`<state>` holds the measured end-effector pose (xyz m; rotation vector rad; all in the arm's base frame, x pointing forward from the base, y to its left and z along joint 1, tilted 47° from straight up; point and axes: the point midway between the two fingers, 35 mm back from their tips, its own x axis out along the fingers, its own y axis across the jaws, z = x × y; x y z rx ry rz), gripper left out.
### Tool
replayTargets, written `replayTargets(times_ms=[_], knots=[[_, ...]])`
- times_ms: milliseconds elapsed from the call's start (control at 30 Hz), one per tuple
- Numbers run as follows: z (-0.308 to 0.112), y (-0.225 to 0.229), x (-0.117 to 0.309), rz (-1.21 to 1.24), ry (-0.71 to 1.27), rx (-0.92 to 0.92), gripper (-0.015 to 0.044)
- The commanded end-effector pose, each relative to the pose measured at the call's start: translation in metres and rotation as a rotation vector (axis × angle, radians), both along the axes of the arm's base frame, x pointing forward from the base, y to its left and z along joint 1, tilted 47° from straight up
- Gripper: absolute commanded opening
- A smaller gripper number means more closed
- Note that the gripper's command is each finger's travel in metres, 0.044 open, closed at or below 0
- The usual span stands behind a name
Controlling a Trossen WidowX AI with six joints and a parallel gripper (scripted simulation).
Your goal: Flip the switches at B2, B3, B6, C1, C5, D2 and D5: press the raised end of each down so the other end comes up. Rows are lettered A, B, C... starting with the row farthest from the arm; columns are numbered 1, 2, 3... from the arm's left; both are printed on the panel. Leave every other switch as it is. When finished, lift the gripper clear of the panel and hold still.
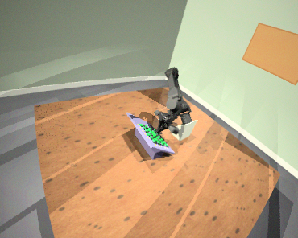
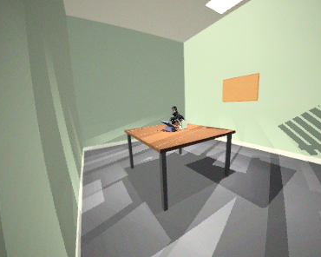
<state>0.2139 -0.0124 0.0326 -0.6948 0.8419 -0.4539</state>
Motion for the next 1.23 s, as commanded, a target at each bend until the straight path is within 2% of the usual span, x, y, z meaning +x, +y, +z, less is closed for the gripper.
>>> replayTargets(times_ms=[0,233,467,667,900,1200], knots=[[-0.001,0.0,0.0,0.004,0.007,-0.002,0.0],[0.003,0.016,-0.012,0.007,0.015,0.017,0.0],[0.031,0.039,-0.041,0.023,-0.007,-0.002,0.0],[0.031,0.04,-0.04,0.023,-0.007,-0.002,0.0],[0.031,0.088,-0.003,0.023,-0.009,0.001,0.0],[0.031,0.09,-0.001,0.023,-0.009,0.001,0.0]])
